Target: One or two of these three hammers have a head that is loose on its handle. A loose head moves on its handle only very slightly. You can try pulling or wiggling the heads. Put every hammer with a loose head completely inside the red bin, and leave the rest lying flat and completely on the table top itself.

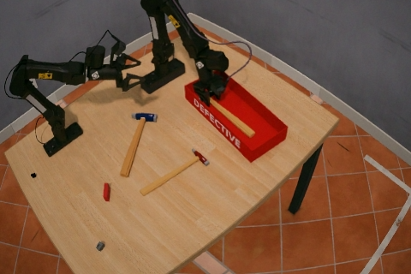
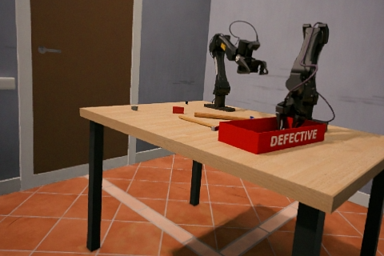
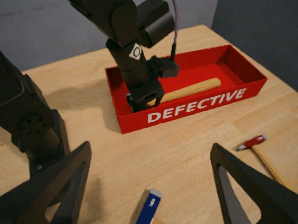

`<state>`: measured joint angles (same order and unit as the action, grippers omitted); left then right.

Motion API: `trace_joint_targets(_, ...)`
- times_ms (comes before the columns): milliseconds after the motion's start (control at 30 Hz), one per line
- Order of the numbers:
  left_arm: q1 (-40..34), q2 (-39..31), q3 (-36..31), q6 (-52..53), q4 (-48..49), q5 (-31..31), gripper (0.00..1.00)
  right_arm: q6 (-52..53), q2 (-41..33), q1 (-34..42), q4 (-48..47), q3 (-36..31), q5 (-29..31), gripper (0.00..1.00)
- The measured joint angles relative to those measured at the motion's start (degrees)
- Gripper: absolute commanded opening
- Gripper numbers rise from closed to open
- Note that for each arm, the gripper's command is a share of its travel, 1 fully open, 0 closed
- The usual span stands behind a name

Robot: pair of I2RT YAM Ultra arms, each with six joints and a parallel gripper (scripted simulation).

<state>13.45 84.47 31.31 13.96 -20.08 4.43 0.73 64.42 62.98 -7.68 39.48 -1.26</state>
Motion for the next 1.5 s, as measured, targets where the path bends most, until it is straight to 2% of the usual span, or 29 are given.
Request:
trace_joint_targets(367, -0.02, -4.15, 0.04, -0.31, -2.91, 0.07, 0.54, 0.00, 0.00, 0.00, 0.00, 0.00, 0.00, 1.00)
trace_joint_targets(433, -0.02, -5.25, 0.44, -0.24, -4.09, 0.07, 0.76, 0.00, 0.00, 0.00, 0.00, 0.00, 0.00, 1.00)
trace_joint_targets(500, -0.02, -6.16, 0.85, -0.15, -5.03, 0.09, 0.76, 0.00, 0.00, 0.00, 0.00, 0.00, 0.00, 1.00)
trace_joint_targets(567, 0.00, -6.71, 1.14, -0.09, -5.75, 0.11, 0.99, 0.00, 0.00, 0.00, 0.00, 0.00, 0.00, 1.00)
trace_joint_targets(867, 0.61, -14.36, 4.61, 0.81, -15.13, 0.37, 1.00, 0.00, 0.00, 0.00, 0.00, 0.00, 0.00, 1.00)
trace_joint_targets(1200, 1.09, -14.32, 4.59, 1.60, -18.51, 0.37, 1.00, 0.04, -0.02, 0.00, 0.07, 0.00, -0.11, 1.00)
trace_joint_targets(1500, 1.09, -14.32, 4.59, 1.60, -18.80, 0.37, 1.00, -1.11, 0.00, -1.79, 4.35, 0.22, -3.72, 1.00)
